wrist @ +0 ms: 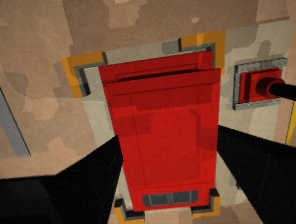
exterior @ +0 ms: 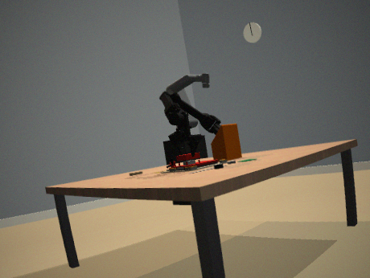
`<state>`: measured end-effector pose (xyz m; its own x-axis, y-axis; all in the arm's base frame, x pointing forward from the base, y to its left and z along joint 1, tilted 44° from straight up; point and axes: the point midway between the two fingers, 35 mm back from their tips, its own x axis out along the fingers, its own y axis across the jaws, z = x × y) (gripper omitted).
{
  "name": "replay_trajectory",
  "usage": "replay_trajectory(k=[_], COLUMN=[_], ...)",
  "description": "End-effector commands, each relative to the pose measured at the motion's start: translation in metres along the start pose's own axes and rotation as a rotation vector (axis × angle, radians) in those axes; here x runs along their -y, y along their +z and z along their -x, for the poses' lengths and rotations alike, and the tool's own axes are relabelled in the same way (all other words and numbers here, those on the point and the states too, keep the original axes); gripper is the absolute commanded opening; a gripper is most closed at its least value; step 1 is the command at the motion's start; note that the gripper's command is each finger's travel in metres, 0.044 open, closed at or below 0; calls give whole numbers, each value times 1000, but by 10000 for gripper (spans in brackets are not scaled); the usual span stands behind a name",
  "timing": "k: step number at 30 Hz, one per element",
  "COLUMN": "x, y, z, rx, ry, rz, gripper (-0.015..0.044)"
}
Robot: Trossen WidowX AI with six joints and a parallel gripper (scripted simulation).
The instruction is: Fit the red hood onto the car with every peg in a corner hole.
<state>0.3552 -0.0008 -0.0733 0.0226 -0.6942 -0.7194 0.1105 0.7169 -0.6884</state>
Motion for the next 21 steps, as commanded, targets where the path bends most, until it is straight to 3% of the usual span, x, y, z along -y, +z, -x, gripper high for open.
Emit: replay_trajectory(k=[1,21], x=[0,0], y=[-1,-1], z=[-2,-4], rx=[-1,-1], ry=[-4,-4], rz=[7,7], gripper=[0,0])
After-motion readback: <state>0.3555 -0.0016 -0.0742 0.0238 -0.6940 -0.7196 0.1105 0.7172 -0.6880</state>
